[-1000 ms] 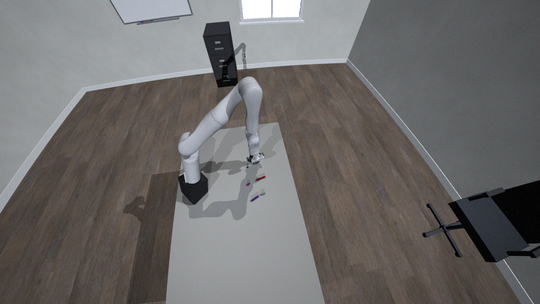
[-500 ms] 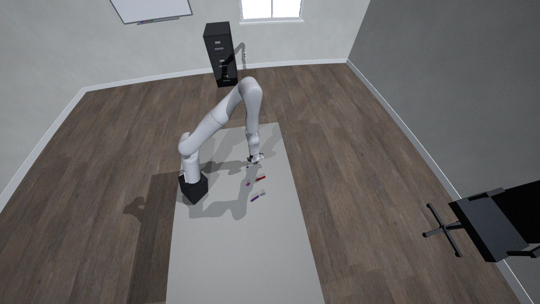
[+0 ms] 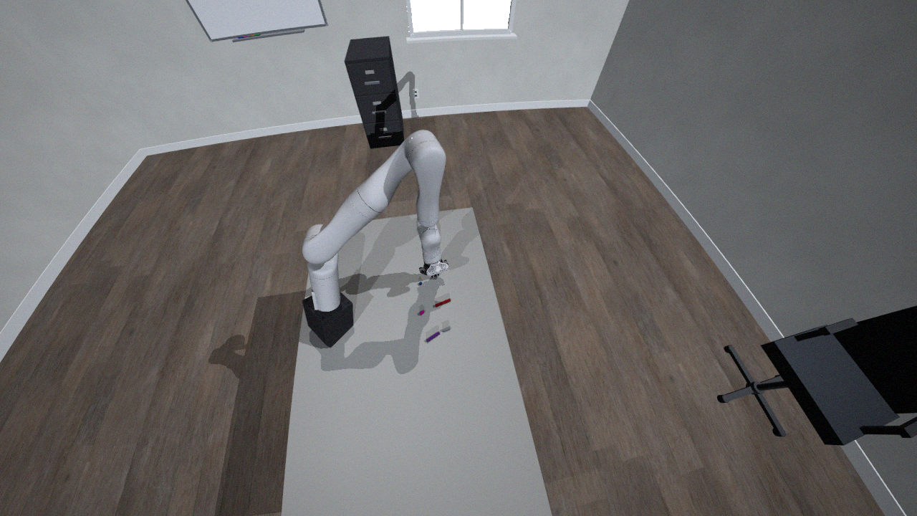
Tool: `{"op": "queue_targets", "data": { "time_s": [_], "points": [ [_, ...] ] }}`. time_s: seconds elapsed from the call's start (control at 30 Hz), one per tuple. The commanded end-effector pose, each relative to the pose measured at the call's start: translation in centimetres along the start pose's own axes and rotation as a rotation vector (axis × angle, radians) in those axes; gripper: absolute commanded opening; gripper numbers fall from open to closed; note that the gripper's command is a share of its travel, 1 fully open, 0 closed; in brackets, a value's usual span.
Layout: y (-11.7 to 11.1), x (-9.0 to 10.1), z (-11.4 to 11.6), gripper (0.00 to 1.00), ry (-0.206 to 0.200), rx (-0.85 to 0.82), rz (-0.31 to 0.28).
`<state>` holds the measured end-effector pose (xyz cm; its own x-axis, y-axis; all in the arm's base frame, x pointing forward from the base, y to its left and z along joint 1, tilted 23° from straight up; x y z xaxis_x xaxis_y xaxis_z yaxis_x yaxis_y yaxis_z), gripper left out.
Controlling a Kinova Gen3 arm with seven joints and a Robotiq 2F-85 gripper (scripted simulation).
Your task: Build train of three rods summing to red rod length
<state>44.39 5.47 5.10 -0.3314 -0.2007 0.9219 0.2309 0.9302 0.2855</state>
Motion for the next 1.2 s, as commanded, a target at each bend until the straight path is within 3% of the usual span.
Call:
{"op": "queue_targets", "data": {
  "time_s": [0.0,0.33,0.47,0.67,0.73,0.9,1.17],
  "points": [
    [0.0,0.0,0.0,0.05,-0.001,0.000,0.000],
    [0.0,0.5,0.0,0.05,-0.001,0.000,0.000],
    [0.0,2.1,0.0,0.05,-0.001,0.000,0.000],
    [0.0,6.0,0.0,0.05,-0.001,0.000,0.000],
    [0.0,6.0,0.0,0.05,-0.001,0.000,0.000],
    [0.0,8.7,0.0,0.05,-0.001,0.000,0.000],
    [0.0,10.0,0.0,0.05,-0.001,0.000,0.000]
  ]
}}
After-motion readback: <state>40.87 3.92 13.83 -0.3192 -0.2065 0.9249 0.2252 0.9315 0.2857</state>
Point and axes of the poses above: the point where the finger pads meet when closed, its own x axis back along the fingers, its own z axis across the jaws, y = z × x, the point moved 3 cm from there along x, back along the fingers, and after that the axes turned 15 degrees about -x, right-handed, at the moved point
